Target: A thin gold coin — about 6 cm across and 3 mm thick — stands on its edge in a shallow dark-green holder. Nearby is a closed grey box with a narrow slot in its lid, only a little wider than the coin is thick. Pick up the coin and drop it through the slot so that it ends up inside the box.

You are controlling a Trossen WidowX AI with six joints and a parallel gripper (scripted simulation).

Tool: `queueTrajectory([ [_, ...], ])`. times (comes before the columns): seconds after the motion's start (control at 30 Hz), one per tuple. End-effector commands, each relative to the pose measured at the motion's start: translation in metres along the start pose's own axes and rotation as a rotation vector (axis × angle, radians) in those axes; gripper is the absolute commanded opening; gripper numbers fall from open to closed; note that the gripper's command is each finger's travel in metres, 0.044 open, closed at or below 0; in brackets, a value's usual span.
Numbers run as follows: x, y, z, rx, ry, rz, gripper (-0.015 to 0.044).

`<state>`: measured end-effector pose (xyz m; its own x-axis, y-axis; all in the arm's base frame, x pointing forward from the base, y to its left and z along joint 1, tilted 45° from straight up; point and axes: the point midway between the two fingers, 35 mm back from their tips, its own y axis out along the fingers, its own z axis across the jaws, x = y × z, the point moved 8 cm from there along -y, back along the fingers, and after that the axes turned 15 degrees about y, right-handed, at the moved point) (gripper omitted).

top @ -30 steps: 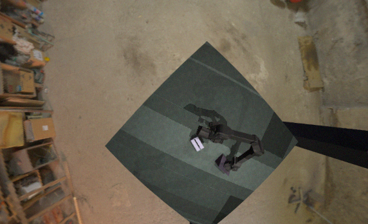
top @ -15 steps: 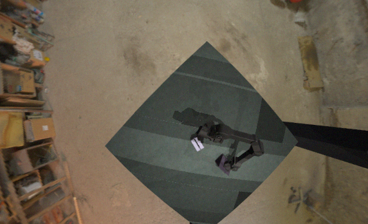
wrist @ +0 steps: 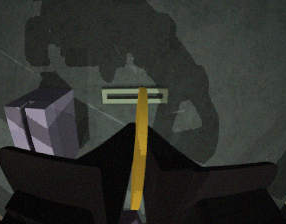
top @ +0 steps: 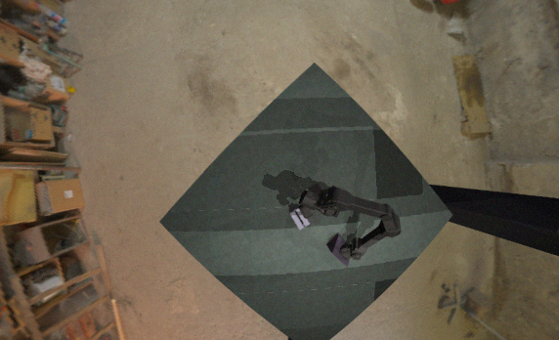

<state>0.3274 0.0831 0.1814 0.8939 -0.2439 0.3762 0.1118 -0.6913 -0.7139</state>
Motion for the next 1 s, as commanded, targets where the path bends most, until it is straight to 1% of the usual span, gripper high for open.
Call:
queueTrajectory([
  [0.0, -0.003, 0.000, 0.005, 0.004, -0.013, 0.004, 0.0000],
  [0.97, -0.048, -0.002, 0.065, 0.013, -0.015, 0.009, 0.0000],
])
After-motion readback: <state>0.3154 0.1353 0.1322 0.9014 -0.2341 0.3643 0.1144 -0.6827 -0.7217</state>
